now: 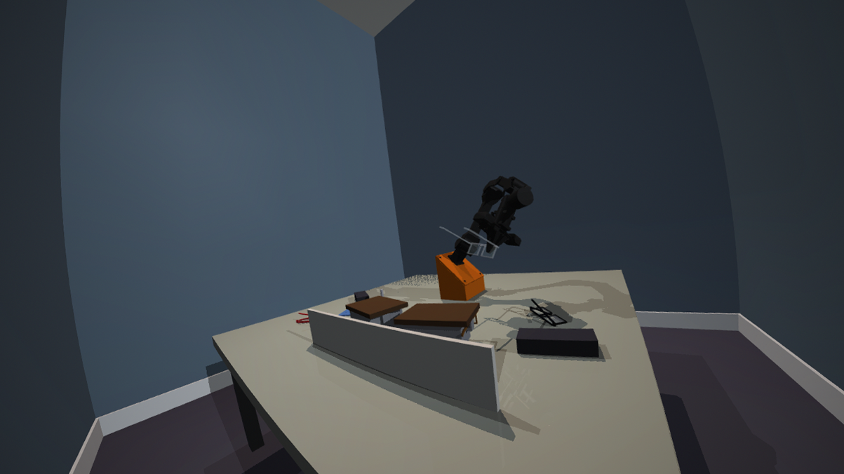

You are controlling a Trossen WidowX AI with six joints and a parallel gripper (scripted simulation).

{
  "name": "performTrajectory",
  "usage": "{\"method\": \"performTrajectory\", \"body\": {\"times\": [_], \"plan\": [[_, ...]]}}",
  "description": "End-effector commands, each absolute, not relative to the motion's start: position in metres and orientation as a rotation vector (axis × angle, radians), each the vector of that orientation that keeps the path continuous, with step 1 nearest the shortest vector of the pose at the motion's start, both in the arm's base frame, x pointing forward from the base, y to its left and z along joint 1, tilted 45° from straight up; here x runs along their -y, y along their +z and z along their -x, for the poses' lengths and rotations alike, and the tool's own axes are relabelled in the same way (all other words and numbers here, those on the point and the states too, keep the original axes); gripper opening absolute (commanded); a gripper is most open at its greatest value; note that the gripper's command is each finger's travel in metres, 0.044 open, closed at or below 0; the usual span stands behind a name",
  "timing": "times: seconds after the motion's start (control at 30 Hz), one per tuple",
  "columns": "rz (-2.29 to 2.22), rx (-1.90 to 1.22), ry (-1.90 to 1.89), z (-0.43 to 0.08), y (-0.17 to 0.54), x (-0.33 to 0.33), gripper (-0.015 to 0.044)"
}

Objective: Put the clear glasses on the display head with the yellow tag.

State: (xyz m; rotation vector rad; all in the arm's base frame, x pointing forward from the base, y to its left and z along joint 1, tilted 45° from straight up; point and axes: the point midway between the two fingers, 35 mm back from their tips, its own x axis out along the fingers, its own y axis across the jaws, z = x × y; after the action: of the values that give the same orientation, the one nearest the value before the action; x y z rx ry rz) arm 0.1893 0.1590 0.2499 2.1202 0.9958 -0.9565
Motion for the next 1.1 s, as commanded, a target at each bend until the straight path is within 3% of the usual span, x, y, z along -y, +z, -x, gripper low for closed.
{"method": "performTrajectory", "body": {"times": [0.0,1.07], "plan": [[-2.223,-0.990,-0.980,-0.1746,0.2554,-0.1581,0.0000],[-2.215,-1.001,-0.973,-0.1751,0.2565,-0.1597,0.0000]]}}
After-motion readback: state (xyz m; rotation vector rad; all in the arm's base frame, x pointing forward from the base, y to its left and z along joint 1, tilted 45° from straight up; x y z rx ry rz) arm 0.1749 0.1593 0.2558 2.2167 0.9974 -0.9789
